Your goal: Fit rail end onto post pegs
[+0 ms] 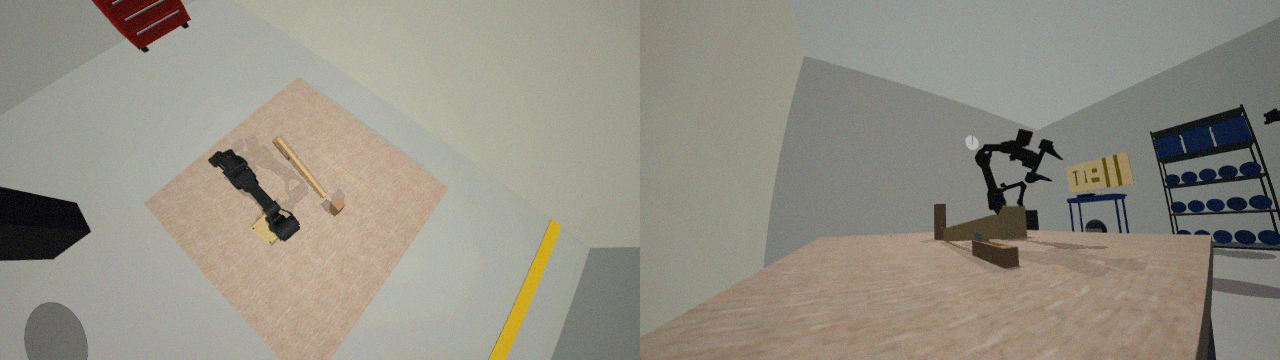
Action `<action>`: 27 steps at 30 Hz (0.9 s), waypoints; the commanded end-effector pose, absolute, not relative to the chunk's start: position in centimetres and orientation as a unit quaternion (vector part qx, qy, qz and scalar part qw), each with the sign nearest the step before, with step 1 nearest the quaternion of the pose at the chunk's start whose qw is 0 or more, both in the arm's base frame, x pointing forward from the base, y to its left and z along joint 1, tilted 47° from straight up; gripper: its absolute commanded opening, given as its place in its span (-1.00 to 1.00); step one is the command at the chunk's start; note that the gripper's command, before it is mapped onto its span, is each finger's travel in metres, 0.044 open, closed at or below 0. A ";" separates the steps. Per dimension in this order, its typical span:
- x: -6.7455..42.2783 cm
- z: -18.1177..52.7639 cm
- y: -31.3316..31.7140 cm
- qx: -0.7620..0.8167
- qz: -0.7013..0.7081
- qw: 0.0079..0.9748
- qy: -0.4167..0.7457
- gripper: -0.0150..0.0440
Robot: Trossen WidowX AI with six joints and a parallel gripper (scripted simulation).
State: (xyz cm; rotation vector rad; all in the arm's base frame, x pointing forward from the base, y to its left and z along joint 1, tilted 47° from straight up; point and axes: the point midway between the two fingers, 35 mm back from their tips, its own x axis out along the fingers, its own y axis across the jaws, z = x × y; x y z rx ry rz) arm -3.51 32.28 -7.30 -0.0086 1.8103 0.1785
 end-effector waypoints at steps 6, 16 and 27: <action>9.8 -6.6 29.4 -0.135 0.135 0.692 0.696 1.00; 21.2 -4.8 21.5 -0.384 0.163 0.657 0.628 1.00; 28.0 -1.4 10.9 -0.604 0.193 0.464 0.619 1.00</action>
